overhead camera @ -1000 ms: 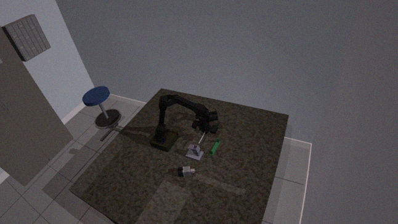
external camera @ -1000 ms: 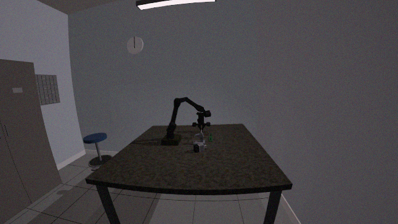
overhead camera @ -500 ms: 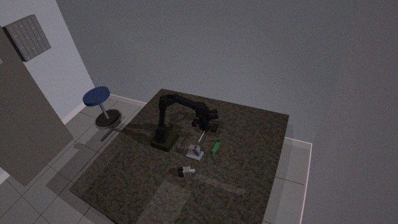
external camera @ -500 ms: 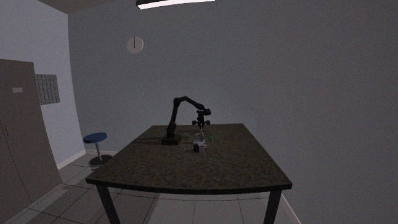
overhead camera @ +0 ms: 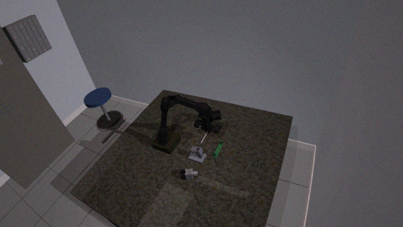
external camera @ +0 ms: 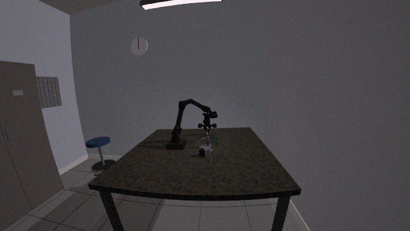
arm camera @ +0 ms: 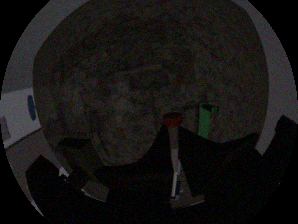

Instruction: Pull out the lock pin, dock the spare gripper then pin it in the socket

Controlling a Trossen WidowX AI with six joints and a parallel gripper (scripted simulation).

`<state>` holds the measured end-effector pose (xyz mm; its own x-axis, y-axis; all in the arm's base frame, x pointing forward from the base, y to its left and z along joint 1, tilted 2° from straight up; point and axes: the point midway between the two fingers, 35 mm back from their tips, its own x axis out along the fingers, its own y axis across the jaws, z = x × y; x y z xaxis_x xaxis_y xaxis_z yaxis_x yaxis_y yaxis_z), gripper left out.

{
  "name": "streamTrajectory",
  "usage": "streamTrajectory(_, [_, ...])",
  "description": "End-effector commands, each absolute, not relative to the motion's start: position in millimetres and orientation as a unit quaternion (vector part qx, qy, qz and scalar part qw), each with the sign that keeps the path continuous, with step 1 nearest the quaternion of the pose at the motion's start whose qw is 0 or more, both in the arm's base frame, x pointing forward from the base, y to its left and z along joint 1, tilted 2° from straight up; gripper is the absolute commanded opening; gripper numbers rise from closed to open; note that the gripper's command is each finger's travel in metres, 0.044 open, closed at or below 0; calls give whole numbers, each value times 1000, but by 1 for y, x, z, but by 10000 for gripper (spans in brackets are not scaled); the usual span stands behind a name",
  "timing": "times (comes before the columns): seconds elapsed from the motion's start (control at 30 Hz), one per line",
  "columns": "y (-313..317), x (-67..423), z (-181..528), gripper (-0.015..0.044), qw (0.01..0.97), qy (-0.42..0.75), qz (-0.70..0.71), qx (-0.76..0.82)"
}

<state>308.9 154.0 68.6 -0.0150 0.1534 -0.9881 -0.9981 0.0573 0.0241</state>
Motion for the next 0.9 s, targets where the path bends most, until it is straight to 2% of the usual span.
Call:
streamTrajectory(0.0, [157, 318, 70, 0, 547, 480, 526, -440])
streamTrajectory(0.87, [179, 391, 79, 0, 554, 481, 521, -436])
